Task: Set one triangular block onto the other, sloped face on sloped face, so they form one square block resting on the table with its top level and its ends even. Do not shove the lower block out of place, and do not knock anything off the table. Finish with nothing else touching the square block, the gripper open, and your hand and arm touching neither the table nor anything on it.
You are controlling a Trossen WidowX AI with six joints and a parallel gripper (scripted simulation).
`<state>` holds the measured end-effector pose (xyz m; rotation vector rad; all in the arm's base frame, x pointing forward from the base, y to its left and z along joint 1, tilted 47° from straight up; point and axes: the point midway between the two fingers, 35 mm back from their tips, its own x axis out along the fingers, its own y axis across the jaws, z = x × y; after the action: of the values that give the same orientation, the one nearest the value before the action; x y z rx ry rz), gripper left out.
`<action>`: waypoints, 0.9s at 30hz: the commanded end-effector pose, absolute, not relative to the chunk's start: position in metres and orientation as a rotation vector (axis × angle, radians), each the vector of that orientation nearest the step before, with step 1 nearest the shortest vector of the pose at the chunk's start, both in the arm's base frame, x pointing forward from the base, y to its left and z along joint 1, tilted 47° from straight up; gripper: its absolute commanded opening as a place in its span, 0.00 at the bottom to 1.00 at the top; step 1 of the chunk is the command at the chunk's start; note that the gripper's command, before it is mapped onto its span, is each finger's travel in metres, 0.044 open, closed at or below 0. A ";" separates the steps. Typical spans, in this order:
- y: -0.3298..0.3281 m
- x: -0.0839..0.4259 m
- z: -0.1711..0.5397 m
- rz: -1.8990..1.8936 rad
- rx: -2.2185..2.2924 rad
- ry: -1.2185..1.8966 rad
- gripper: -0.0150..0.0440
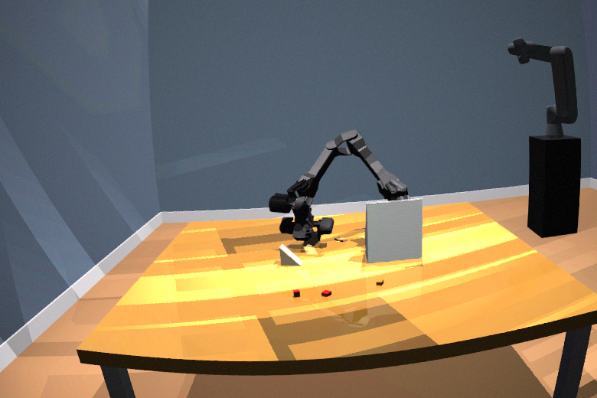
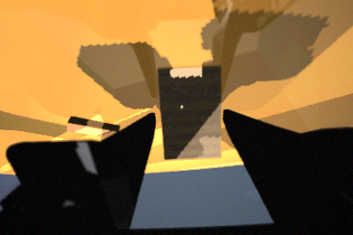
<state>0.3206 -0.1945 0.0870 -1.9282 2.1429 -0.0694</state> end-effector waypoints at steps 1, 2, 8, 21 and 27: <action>-0.194 0.321 0.087 -0.070 -1.928 2.143 0.56; -0.194 0.321 0.087 -0.070 -1.928 2.143 0.51; -0.194 0.321 0.087 -0.070 -1.928 2.143 0.44; -0.172 0.323 0.096 -0.022 -1.943 2.123 0.25; -0.156 0.322 0.109 0.004 -1.952 2.119 0.25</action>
<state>0.3204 -0.1676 0.0989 -1.9484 2.1298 -0.0031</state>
